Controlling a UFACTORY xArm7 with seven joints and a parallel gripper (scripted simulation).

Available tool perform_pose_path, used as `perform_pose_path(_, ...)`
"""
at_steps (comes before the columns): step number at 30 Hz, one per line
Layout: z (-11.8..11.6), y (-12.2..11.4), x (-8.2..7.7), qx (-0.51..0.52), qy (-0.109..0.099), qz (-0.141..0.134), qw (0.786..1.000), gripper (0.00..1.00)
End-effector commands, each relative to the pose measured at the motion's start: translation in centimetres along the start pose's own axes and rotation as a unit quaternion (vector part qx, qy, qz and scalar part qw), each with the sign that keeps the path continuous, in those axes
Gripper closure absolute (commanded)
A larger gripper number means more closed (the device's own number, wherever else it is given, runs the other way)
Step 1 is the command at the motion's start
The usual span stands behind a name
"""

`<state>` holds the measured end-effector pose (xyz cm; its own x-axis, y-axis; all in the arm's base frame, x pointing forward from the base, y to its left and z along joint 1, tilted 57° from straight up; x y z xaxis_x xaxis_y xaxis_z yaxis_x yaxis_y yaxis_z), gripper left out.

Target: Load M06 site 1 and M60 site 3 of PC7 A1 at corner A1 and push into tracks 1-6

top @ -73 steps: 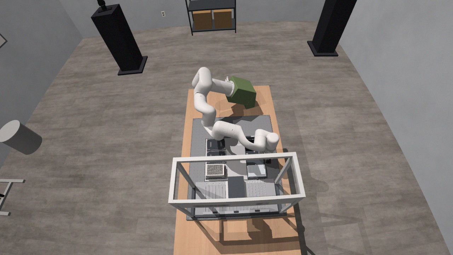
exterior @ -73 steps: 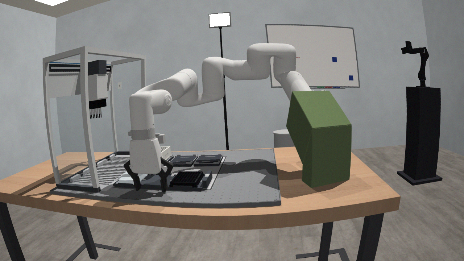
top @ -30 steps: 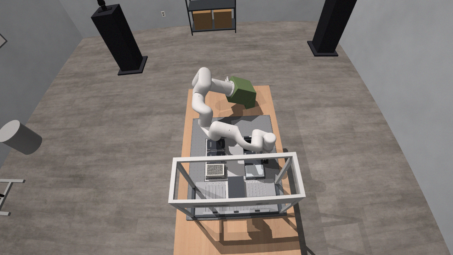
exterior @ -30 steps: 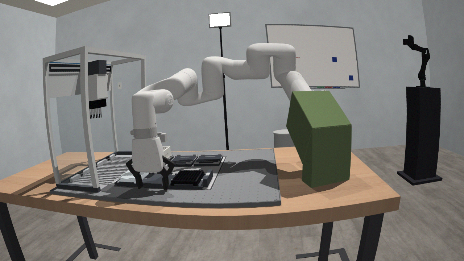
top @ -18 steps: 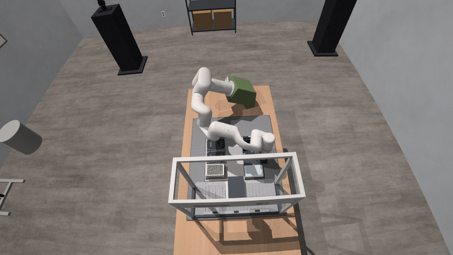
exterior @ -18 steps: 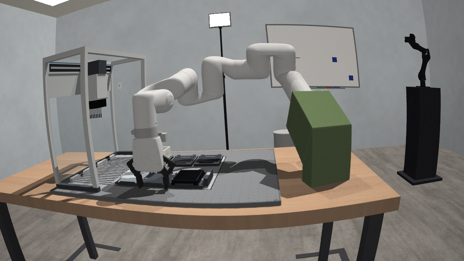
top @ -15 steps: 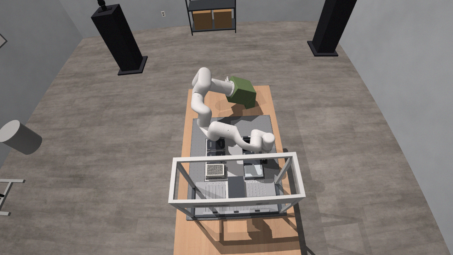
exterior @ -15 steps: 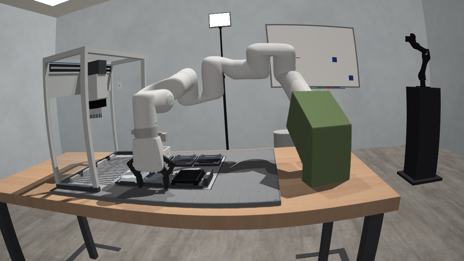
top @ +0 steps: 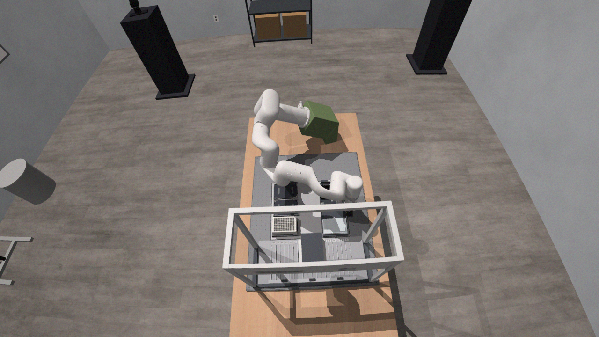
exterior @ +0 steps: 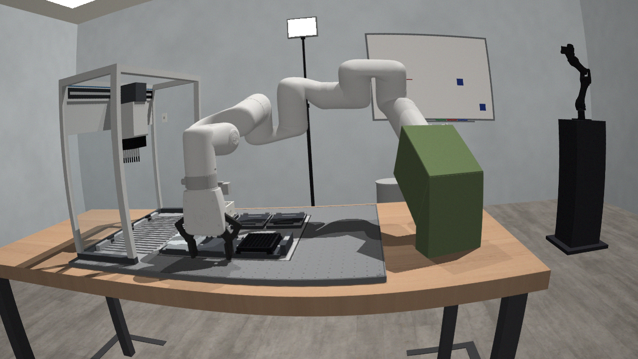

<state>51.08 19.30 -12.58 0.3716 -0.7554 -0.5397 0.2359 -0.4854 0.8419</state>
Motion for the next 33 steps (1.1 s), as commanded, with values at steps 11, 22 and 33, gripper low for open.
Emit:
perform_pose_path(11,-0.1,-0.2,-0.3,0.0,0.002,-0.002,1.0,0.0)
perform_pose_path(22,-0.3,-0.7,-0.3,0.0,0.002,-0.002,1.0,0.0)
perform_pose_path(33,-0.5,-1.4,-0.3,0.0,0.002,-0.002,1.0,0.0)
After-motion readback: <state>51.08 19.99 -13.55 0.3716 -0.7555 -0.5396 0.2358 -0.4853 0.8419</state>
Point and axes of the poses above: the point where the finger pads meet when closed, its own x axis out along the fingers, its own z axis across the jaws, y = z × x, the point moved 8 cm from there along -x, back along the fingers, and after that the axes turned 15 degrees about -x, right-handed, at the moved point
